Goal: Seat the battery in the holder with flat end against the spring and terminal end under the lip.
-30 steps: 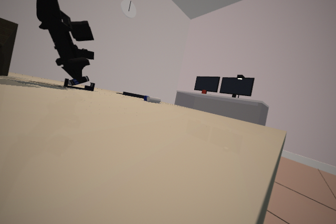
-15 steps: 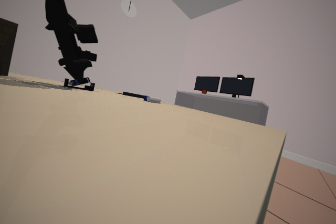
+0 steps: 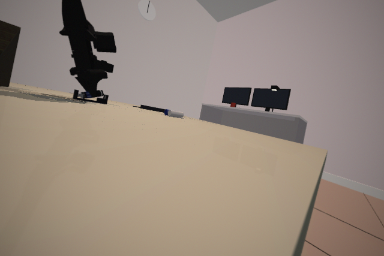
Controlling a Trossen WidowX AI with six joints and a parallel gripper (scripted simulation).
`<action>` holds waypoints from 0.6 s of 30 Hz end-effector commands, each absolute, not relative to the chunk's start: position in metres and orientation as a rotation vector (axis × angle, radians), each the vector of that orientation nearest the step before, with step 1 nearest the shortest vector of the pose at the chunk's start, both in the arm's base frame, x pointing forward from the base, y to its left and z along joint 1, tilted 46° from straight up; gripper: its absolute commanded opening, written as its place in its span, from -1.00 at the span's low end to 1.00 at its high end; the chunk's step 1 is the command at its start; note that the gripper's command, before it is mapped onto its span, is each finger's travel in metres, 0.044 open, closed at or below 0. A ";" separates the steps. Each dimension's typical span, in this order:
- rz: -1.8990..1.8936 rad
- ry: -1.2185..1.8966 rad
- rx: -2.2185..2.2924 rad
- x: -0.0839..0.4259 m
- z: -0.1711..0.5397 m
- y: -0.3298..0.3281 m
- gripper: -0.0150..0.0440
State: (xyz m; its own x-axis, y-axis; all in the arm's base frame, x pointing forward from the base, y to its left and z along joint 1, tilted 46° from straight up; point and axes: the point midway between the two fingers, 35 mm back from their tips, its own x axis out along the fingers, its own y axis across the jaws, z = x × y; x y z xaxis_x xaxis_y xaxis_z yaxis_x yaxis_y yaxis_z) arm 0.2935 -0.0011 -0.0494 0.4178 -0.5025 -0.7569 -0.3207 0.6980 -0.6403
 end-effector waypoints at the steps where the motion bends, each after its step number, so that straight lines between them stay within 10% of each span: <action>1: -0.134 1.207 -0.836 0.291 -0.055 -0.002 -0.21; 18: -0.174 1.298 -0.823 0.293 -0.057 -0.003 -0.21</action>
